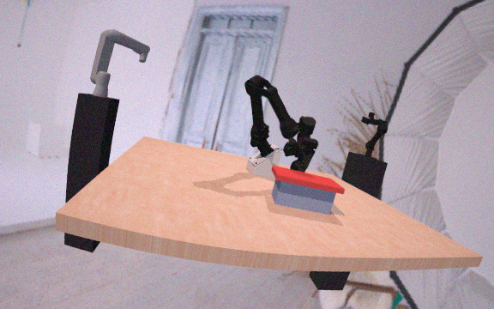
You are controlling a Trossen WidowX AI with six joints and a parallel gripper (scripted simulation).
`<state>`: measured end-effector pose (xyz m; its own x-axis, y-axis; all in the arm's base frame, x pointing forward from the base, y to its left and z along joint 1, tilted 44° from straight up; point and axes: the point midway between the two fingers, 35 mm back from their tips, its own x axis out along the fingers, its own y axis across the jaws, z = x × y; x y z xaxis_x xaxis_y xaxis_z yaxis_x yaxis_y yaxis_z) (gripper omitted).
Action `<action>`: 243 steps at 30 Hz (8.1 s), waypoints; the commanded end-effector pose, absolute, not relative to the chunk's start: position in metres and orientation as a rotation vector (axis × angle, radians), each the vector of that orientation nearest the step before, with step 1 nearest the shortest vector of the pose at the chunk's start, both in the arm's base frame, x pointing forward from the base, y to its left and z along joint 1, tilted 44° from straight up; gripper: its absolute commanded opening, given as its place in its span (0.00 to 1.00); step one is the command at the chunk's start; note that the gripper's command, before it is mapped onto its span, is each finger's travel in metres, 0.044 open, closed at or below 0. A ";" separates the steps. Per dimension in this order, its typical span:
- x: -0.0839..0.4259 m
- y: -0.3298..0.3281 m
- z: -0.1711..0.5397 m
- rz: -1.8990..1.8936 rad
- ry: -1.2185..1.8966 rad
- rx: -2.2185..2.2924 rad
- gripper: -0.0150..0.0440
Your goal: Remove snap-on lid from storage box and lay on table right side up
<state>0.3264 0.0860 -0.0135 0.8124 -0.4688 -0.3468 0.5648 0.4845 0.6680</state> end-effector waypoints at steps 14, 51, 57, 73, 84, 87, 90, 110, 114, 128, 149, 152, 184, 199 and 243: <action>0.337 0.076 -0.017 -0.624 0.118 0.849 0.49; 0.336 0.080 -0.013 -0.624 0.114 0.853 0.25; 0.336 0.081 -0.012 -0.624 0.114 0.853 0.25; 0.335 0.083 -0.009 -0.624 0.114 0.854 0.25; 0.335 0.084 -0.008 -0.624 0.114 0.854 0.25; 0.335 0.085 -0.007 -0.624 0.114 0.854 0.25; 0.335 0.085 -0.007 -0.624 0.114 0.854 0.25; 0.335 0.087 -0.005 -0.623 0.117 0.851 0.25; 0.335 0.087 -0.005 -0.623 0.117 0.851 0.25; 0.337 0.087 -0.005 -0.623 0.117 0.851 0.25; 0.338 0.087 -0.004 -0.622 0.116 0.851 0.25; 0.339 0.087 -0.004 -0.622 0.116 0.851 0.25; 0.341 0.087 -0.004 -0.622 0.116 0.851 0.25; 0.342 0.087 -0.004 -0.622 0.116 0.851 0.25; 0.349 0.120 0.034 -0.624 0.118 0.852 0.25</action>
